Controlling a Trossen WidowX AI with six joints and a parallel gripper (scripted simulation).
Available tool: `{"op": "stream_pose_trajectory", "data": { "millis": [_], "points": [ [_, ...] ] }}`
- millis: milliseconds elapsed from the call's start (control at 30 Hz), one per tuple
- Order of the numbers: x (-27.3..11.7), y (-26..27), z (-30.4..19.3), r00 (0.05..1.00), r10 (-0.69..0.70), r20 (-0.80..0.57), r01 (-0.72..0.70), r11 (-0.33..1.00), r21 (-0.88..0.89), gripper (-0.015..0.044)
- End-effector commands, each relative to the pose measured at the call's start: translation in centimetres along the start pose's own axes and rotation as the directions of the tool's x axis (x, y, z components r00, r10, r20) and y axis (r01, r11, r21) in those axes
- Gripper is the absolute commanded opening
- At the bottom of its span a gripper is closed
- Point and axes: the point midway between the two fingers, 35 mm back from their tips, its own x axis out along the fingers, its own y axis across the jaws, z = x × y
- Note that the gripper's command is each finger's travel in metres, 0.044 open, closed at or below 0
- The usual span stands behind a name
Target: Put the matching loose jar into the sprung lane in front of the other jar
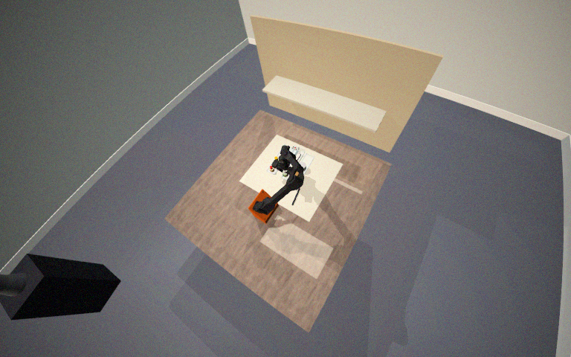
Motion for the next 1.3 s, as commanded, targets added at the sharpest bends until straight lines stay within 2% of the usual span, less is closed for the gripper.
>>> {"op": "stream_pose_trajectory", "data": {
  "millis": [0,1267],
  "points": [
    [-0.4,-0.1,0.9,1.000,-0.001,0.024,0.000,1.000,0.014,0.0000],
    [0.9,-0.1,0.8,1.000,-0.001,0.024,0.001,1.000,0.014,0.0000]
  ]
}}
